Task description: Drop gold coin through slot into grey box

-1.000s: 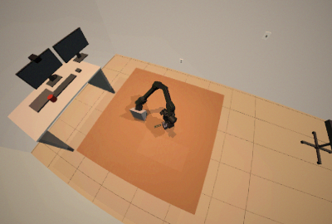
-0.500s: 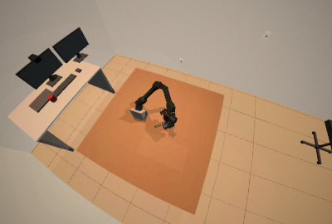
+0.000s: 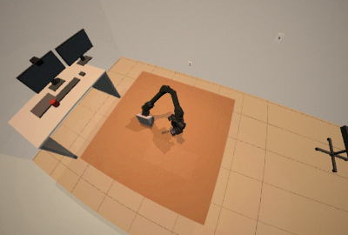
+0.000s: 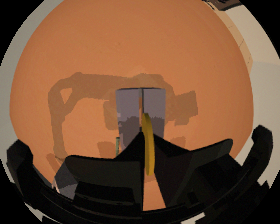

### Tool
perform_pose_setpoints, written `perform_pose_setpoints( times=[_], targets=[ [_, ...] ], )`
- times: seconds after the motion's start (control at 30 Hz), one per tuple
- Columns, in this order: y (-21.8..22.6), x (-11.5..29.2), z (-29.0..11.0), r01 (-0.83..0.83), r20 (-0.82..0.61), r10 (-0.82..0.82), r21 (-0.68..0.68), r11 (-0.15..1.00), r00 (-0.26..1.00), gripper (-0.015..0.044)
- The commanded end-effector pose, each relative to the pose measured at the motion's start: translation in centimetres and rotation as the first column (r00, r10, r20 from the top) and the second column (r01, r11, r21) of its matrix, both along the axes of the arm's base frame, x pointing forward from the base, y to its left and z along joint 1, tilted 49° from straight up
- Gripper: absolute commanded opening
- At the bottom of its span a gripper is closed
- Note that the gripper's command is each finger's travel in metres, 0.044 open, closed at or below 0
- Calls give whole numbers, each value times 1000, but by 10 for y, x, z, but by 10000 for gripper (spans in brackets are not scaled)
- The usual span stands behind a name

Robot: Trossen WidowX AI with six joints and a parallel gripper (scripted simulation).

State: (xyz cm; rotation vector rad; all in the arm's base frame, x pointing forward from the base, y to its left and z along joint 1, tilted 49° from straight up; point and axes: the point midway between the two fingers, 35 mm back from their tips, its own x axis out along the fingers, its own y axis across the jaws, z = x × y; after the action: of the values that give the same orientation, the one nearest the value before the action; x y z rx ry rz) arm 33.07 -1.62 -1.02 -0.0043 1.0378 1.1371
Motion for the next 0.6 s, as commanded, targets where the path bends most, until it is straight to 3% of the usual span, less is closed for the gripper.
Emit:
perform_pose_setpoints(
  times=[0.0, 0.57],
  targets=[
    [3, 1, -1, -1, 1, 1, 2, 1000, 1000, 0],
    [6, 0, -5, 2, -2, -2, 3, 1000, 1000, 0]
  ],
)
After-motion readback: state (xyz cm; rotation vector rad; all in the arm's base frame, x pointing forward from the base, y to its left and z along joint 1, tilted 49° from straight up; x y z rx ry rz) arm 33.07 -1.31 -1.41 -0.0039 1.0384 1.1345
